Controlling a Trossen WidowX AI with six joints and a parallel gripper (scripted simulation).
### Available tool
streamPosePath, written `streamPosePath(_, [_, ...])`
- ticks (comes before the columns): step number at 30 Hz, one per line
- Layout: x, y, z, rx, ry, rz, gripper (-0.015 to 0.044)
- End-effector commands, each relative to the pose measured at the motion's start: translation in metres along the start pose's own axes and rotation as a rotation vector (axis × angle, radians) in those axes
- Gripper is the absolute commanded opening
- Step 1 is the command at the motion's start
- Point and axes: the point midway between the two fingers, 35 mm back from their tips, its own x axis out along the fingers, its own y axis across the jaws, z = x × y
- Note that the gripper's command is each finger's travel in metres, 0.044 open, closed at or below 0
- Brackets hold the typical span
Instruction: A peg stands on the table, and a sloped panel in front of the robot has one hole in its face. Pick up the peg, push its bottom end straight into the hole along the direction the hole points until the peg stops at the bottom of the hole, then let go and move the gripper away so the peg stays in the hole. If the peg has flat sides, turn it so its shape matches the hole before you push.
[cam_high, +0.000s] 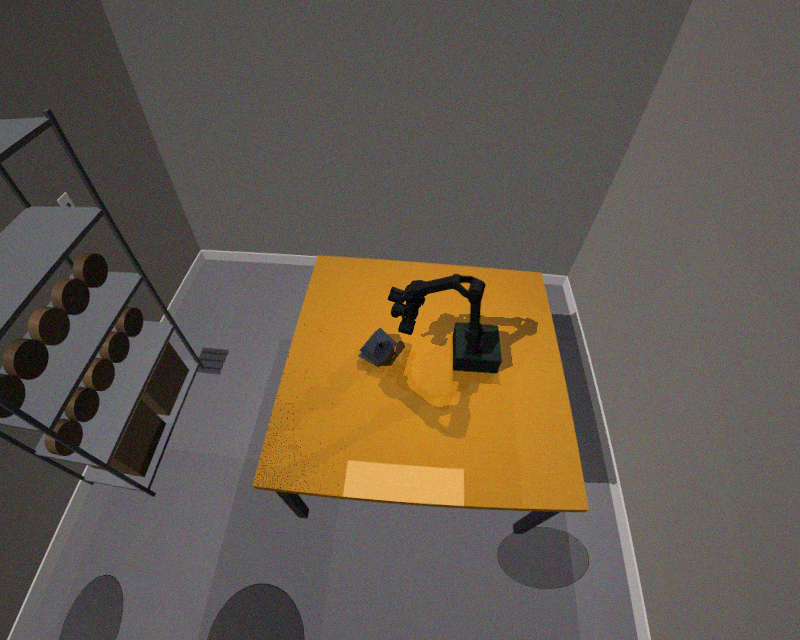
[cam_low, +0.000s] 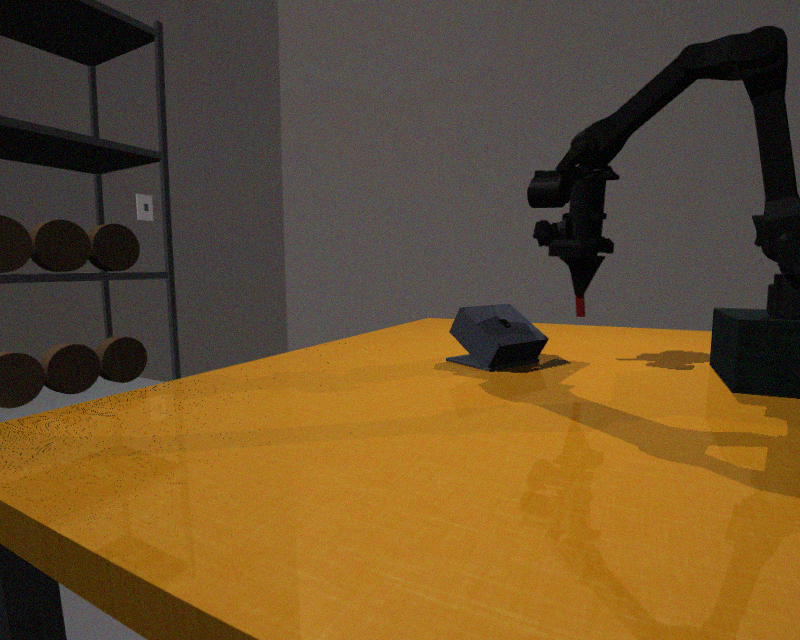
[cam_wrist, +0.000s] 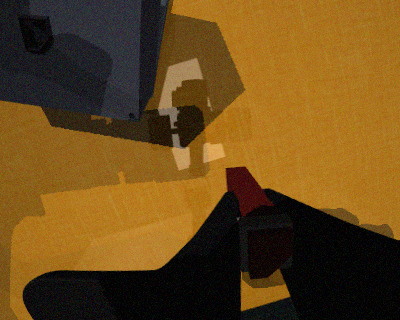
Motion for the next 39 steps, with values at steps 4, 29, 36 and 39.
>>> streamPosePath(4, [-0.004, 0.007, 0.003, 0.016, -0.039, -0.027, 0.0000])
streamPosePath(29, [-0.014, 0.034, 0.013, 0.068, -0.159, -0.083, 0.0000])
streamPosePath(36, [-0.018, 0.042, 0.016, 0.085, -0.196, -0.093, 0.0000])
streamPosePath(39, [-0.019, 0.045, 0.017, 0.092, -0.212, -0.096, 0.0000])
